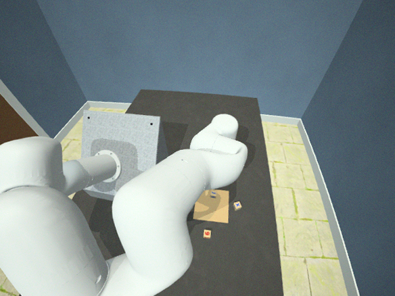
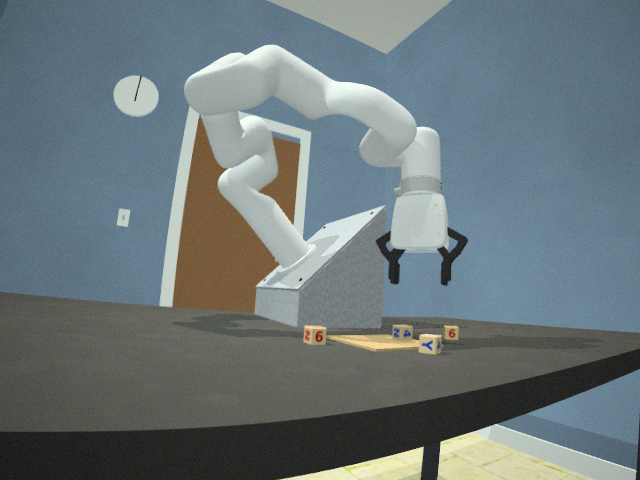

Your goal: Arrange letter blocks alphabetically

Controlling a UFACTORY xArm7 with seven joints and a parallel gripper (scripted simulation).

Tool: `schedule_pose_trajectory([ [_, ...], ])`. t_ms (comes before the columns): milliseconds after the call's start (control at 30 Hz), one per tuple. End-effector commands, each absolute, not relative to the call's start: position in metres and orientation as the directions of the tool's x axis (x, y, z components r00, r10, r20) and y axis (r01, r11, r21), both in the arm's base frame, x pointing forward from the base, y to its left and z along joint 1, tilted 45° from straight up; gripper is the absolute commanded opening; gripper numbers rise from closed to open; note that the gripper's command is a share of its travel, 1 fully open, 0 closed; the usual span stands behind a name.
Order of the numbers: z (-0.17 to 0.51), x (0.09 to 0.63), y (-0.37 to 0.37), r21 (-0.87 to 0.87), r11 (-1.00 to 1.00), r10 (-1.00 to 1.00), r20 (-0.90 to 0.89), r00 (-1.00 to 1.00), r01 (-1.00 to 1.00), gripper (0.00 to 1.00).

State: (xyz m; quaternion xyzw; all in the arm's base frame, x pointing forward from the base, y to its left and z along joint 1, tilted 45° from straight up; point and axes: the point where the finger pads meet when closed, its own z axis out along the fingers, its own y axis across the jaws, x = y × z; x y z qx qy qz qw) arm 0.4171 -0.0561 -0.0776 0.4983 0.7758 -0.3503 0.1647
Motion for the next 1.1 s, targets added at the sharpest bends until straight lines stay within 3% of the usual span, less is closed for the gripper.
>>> schedule_pose_trajectory([
  [0,-0.082,0.419,-0.05,-0.459,0.347,0.617,-0.544,-0.568,0.818,1.0],
  [1067,-0.11,0.42,-0.027,-0.696,0.652,0.276,-0.152,-0.949,0.301,1.0],
])
